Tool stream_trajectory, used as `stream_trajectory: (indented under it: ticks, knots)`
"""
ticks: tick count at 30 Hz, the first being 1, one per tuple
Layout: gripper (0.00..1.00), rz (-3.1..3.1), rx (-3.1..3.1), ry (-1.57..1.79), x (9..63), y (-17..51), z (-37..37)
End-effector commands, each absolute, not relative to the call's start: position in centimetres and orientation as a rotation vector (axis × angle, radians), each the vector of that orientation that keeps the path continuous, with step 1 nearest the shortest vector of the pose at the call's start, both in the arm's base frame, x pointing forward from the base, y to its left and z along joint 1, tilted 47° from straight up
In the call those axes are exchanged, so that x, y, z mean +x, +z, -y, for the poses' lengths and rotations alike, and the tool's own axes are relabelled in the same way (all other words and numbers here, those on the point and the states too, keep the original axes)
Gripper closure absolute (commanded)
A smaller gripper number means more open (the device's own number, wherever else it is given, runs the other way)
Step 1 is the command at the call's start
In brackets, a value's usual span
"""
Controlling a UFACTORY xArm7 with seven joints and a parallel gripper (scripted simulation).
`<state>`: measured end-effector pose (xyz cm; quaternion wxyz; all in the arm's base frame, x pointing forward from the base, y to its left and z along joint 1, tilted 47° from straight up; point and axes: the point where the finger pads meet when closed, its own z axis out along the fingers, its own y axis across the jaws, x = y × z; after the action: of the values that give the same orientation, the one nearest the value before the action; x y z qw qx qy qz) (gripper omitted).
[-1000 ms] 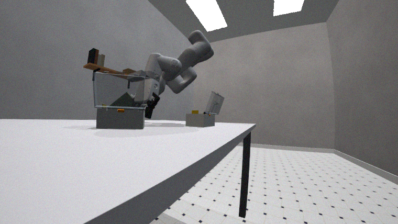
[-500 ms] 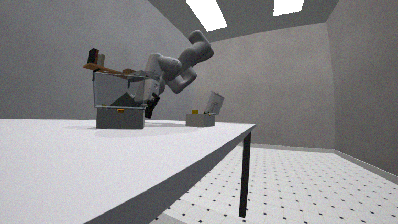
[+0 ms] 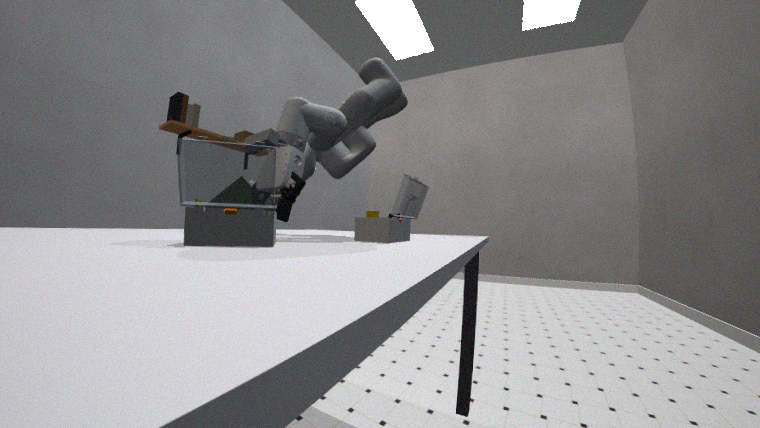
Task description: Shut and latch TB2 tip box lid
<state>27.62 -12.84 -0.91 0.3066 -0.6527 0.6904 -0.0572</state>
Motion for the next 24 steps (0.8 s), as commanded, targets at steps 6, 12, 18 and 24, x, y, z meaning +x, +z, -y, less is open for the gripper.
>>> stream_trajectory:
  ticks: [6,12,18,24]
  knots:
    - [0.00,-1.828,-1.726,-0.153,25.5,2.2,15.4]
    - [0.00,-1.828,-1.726,-0.153,24.6,3.6,16.6]
    - [0.00,-1.828,-1.726,-0.154,23.2,5.7,18.2]
    - [0.00,-1.828,-1.727,-0.154,21.8,7.8,19.9]
